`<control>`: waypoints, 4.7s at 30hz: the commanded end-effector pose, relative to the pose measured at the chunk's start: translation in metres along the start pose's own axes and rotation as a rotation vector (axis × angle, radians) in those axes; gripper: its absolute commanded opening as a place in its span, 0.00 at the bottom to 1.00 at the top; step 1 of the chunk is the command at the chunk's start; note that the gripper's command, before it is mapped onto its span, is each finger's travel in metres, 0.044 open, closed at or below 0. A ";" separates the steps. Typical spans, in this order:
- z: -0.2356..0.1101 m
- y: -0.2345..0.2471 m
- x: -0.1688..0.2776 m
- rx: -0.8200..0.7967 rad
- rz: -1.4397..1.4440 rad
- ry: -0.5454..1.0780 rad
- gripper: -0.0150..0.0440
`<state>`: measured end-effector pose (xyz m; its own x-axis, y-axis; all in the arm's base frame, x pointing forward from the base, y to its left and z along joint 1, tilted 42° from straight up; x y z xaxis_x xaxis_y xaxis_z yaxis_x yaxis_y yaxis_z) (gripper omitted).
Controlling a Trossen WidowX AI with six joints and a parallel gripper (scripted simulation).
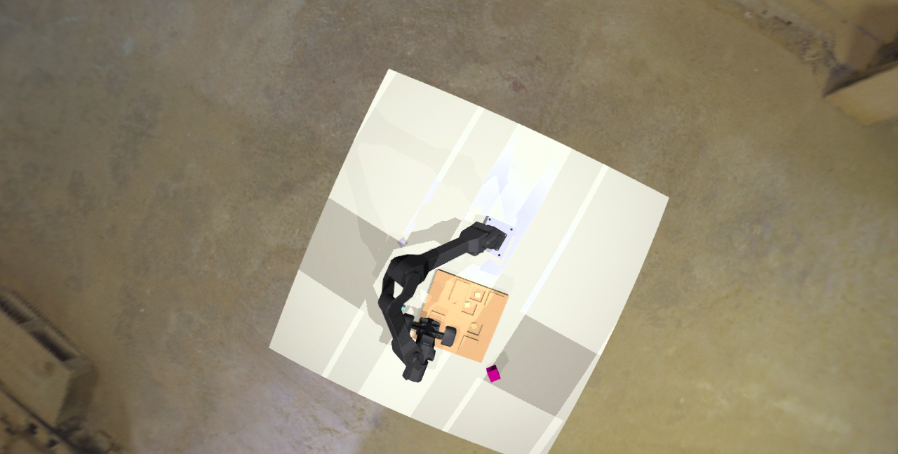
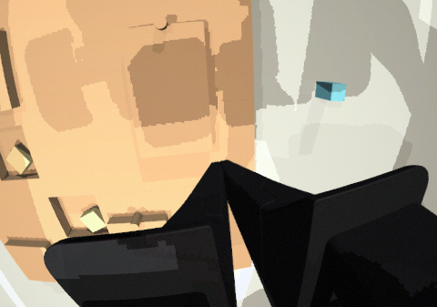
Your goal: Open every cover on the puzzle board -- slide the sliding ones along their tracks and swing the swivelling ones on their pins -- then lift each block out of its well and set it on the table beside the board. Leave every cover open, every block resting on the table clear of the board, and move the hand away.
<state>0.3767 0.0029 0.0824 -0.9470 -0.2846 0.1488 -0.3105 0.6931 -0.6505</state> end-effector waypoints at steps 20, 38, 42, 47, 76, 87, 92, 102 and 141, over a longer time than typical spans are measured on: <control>0.001 -0.008 -0.004 0.005 0.077 0.006 0.25; 0.016 -0.008 -0.004 0.005 0.077 0.006 0.25; 0.020 -0.009 -0.004 0.005 0.077 0.006 0.25; 0.025 -0.009 -0.004 0.005 0.077 0.006 0.25; 0.053 -0.009 -0.003 0.007 0.077 0.007 0.25; 0.058 -0.005 -0.002 0.007 0.077 0.007 0.25; 0.059 0.001 -0.002 0.007 0.077 0.007 0.25; 0.059 0.012 -0.001 0.007 0.077 0.007 0.25; 0.060 0.053 -0.012 0.005 0.077 0.006 0.25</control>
<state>0.3763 0.0017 0.0046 -0.9681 -0.2294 0.1007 -0.2369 0.7073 -0.6661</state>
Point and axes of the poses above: the point midway between the two fingers, 35 mm back from their tips, its own z axis out along the fingers, its own y axis across the jaws, x = y × z, the point moved 6 cm from there along -z, back along the fingers, and after that the axes turned 6 degrees about -z, right-handed, at the moved point
